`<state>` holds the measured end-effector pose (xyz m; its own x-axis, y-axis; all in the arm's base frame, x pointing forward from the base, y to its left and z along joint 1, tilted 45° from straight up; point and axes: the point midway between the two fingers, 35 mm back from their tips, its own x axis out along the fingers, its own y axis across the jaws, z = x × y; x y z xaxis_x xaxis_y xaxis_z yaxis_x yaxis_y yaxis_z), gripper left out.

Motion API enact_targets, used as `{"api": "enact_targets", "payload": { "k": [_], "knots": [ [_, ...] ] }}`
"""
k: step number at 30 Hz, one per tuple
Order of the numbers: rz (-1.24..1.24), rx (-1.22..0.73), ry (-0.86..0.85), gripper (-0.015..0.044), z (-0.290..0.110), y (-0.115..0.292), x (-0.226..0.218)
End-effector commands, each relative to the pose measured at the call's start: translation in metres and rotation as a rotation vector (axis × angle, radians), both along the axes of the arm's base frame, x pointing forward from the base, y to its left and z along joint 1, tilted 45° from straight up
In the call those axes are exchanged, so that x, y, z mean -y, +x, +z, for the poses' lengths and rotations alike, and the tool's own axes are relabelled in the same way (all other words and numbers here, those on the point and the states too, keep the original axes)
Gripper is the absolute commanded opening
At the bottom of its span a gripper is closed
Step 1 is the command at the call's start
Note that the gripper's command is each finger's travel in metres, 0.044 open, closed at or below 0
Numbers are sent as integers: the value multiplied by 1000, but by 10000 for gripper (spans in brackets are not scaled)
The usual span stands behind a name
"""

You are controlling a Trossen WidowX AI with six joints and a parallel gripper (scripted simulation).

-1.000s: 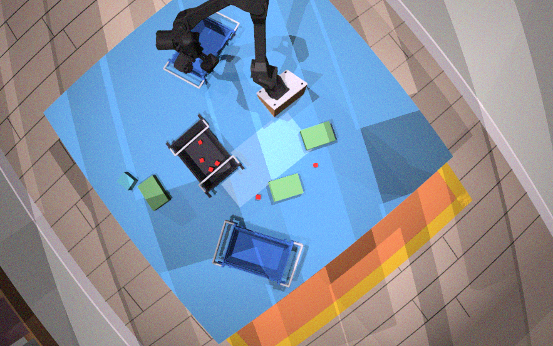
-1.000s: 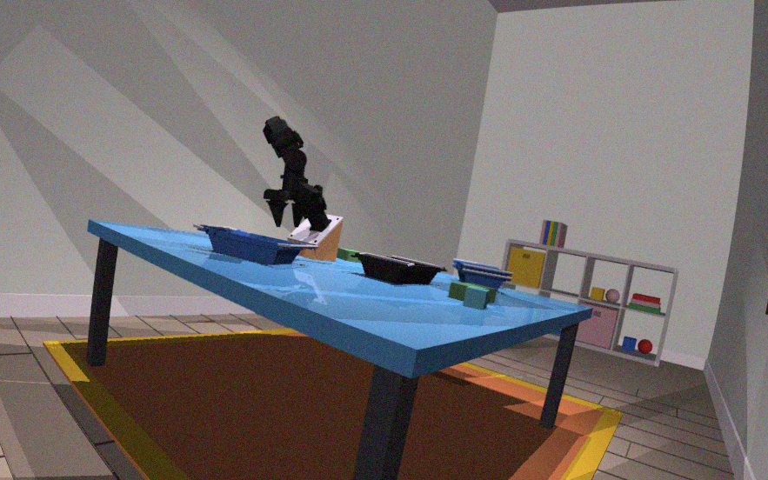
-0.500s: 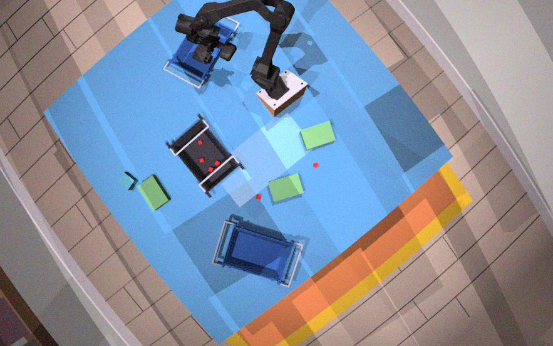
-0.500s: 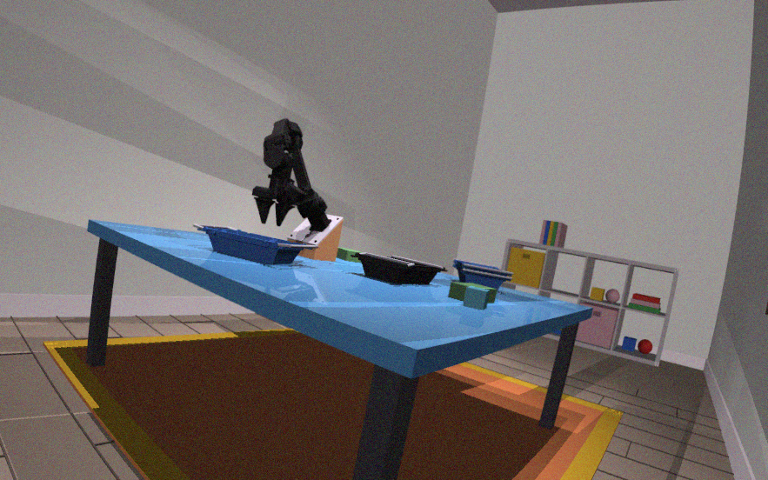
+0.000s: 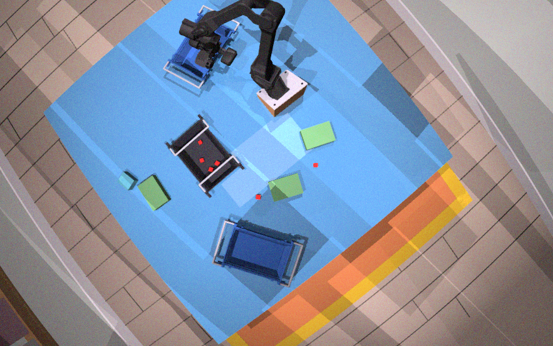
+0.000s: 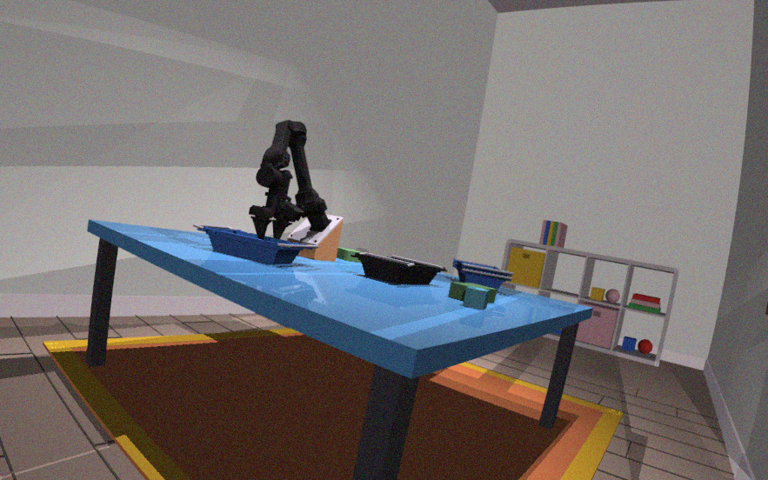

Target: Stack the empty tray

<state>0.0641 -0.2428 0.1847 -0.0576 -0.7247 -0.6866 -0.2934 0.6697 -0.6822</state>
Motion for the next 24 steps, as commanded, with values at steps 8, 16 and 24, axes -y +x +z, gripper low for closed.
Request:
{"api": "enact_targets", "payload": {
  "k": [8, 16, 24],
  "knots": [
    [2, -7, 10, 440, -26, -7, 19],
    [2, -7, 10, 440, -26, -7, 19],
    [2, -7, 10, 323, -26, -7, 19]
  ]
}}
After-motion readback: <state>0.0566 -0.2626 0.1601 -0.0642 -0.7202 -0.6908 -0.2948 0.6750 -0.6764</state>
